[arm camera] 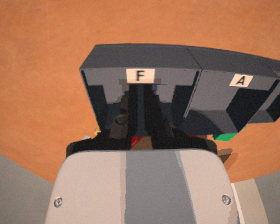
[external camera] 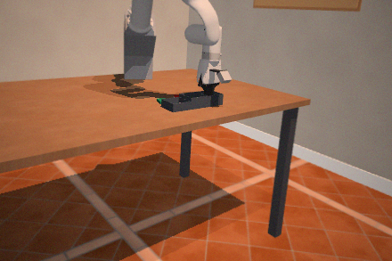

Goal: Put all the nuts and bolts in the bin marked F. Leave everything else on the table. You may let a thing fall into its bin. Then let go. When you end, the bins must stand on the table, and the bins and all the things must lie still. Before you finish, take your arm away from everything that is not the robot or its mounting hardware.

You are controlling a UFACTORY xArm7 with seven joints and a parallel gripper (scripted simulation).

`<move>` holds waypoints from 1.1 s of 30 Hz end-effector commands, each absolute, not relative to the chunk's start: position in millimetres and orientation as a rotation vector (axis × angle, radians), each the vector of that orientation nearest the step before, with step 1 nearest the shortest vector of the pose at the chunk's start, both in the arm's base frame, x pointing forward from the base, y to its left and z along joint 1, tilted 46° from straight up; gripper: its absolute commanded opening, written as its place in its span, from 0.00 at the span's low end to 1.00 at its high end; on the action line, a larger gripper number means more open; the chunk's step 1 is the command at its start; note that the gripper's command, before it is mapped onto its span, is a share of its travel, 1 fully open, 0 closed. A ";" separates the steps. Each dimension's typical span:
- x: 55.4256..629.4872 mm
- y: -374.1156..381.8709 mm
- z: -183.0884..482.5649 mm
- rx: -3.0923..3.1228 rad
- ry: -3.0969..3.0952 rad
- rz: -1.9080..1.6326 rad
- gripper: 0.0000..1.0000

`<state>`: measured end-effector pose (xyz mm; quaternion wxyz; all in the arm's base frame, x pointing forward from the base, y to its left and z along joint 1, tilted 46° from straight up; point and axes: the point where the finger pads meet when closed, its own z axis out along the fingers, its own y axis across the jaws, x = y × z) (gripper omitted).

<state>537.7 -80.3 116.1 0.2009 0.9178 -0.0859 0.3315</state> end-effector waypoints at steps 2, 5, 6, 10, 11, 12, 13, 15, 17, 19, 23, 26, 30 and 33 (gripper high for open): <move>538.3 -79.3 117.2 2.565 -0.238 0.930 0.07; 536.8 -78.2 118.9 2.565 -0.238 0.930 0.07; 536.0 -77.6 119.8 2.565 -0.238 0.930 0.07; 534.5 -76.5 121.7 2.565 -0.238 0.930 0.07; 533.7 -75.9 122.6 2.565 -0.238 0.930 0.07; 532.9 -75.4 123.5 2.565 -0.238 0.930 0.07; 532.2 -74.8 124.4 2.565 -0.238 0.930 0.07; 530.6 -73.7 126.3 2.565 -0.238 0.930 0.07; 529.1 -72.5 128.2 2.565 -0.238 0.930 0.07; 527.6 -71.4 130.1 2.565 -0.238 0.930 0.07; 524.5 -69.1 133.8 2.565 -0.238 0.930 0.07; 523.7 -68.6 134.7 2.565 -0.238 0.930 0.07; 519.2 -65.1 140.4 2.565 -0.238 0.930 0.07; 512.3 -60.1 148.7 2.565 -0.238 0.930 0.07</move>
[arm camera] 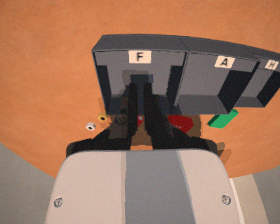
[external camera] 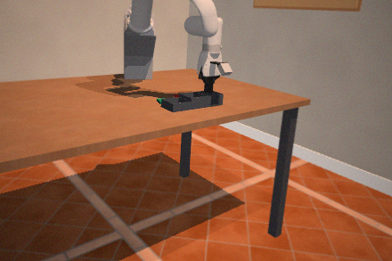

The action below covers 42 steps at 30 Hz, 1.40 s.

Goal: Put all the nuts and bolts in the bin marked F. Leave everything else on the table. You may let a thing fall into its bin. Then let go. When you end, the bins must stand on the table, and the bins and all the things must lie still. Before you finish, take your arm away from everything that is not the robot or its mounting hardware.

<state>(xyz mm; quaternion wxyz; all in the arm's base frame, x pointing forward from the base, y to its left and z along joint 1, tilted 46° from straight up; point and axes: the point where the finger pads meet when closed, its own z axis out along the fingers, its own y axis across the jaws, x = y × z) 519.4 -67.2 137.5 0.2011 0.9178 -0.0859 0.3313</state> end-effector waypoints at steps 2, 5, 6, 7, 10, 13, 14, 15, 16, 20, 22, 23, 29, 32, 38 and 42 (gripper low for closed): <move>507.7 -56.7 154.3 2.565 -0.238 0.930 0.07; 504.2 -54.1 158.6 2.565 -0.238 0.930 0.07; 504.2 -54.1 158.6 2.565 -0.238 0.930 0.07; 504.2 -54.1 158.6 2.565 -0.238 0.930 0.07; 504.2 -54.1 158.6 2.565 -0.238 0.930 0.07; 489.8 -43.5 176.1 2.564 -0.238 0.930 0.07; 485.0 -39.9 181.9 2.564 -0.238 0.930 0.07; 480.3 -36.4 187.7 2.564 -0.238 0.930 0.07; 475.5 -32.9 193.6 2.564 -0.238 0.930 0.07; 456.3 -18.7 217.0 2.564 -0.238 0.930 0.07; 447.5 -12.2 227.7 2.564 -0.238 0.930 0.07; 443.4 -9.1 232.7 2.564 -0.238 0.930 0.07; 432.6 -1.1 246.0 2.564 -0.238 0.931 0.07; 432.6 -1.1 246.0 2.564 -0.238 0.931 0.07; 432.6 -1.1 246.0 2.564 -0.238 0.931 0.07; 433.9 -0.7 237.8 2.558 -0.173 0.912 0.30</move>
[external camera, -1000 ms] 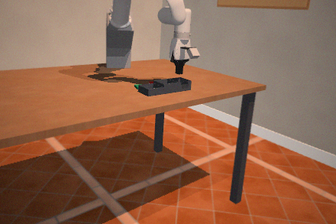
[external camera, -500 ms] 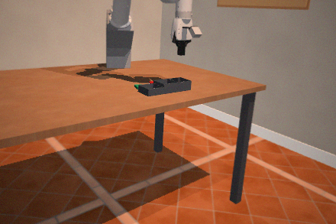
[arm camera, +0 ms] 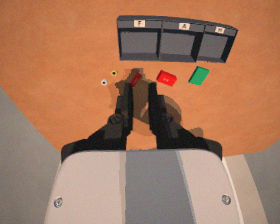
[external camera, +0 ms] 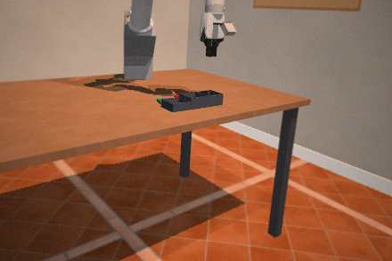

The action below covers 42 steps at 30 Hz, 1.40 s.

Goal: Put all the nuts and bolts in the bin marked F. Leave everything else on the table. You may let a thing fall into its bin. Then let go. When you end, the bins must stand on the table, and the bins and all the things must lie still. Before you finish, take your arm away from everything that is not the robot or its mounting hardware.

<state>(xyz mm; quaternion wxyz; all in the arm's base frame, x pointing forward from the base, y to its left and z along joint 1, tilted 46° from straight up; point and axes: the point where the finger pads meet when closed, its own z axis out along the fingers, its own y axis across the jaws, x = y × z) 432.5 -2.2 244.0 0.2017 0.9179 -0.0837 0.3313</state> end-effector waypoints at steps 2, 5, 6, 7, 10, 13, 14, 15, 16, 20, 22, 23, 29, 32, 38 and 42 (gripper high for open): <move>435.2 -0.2 229.6 2.550 -0.109 0.893 0.30; 439.2 1.1 204.8 2.528 0.037 0.849 0.30; 440.5 1.5 196.6 2.523 0.070 0.839 0.30; 441.8 2.0 188.3 2.516 0.107 0.826 0.30; 445.8 3.3 163.6 2.494 0.218 0.785 0.30; 449.8 4.7 138.8 2.471 0.326 0.742 0.30; 451.1 5.1 130.6 2.462 0.361 0.727 0.30; 452.4 5.6 122.4 2.454 0.396 0.712 0.30; 453.7 6.1 114.1 2.445 0.431 0.697 0.30; 456.4 7.0 97.7 2.405 0.562 0.642 0.30; 459.0 7.9 81.2 2.385 0.621 0.617 0.30; 459.5 8.1 77.7 2.372 0.654 0.604 0.30; 459.6 8.1 77.7 2.281 0.858 0.520 0.30; 459.5 8.1 77.7 2.228 0.950 0.487 0.30; 459.5 8.1 77.7 2.122 1.112 0.428 0.30; 459.5 8.1 77.7 2.042 1.224 0.382 0.30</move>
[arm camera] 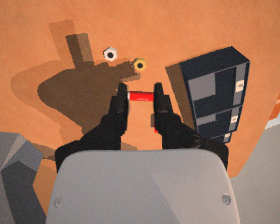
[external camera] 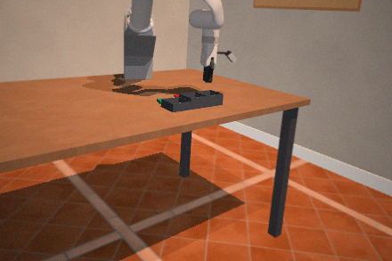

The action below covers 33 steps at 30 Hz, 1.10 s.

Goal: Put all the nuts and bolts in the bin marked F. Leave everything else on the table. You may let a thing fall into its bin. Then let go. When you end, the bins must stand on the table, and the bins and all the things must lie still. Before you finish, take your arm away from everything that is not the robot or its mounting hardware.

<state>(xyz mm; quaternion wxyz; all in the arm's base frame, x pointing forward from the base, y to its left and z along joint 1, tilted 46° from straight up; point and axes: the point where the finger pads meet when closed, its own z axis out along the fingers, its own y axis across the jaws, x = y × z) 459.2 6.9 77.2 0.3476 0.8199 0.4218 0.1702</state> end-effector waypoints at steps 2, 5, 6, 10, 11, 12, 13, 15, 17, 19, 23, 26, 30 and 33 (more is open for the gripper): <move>459.5 8.0 77.6 1.999 1.279 0.359 0.30; 459.5 8.1 77.7 1.934 1.358 0.324 0.30; 459.5 8.1 77.7 1.912 1.384 0.312 0.30; 459.5 8.0 77.7 1.866 1.435 0.288 0.30; 459.5 8.1 77.7 1.798 1.508 0.252 0.30; 459.5 8.0 77.7 1.779 1.527 0.242 0.30; 459.5 8.0 77.6 1.761 1.546 0.233 0.30; 459.5 8.0 77.7 1.715 1.591 0.209 0.30; 459.5 8.0 77.7 1.665 1.637 0.183 0.30; 459.6 8.0 77.7 1.615 1.682 0.158 0.30; 459.6 8.0 77.7 1.514 1.767 0.106 0.30; 459.6 8.0 77.7 1.463 1.808 0.079 0.30; 459.6 8.0 77.7 1.345 1.896 0.018 0.30; 459.6 8.0 77.7 1.268 1.950 -0.024 0.30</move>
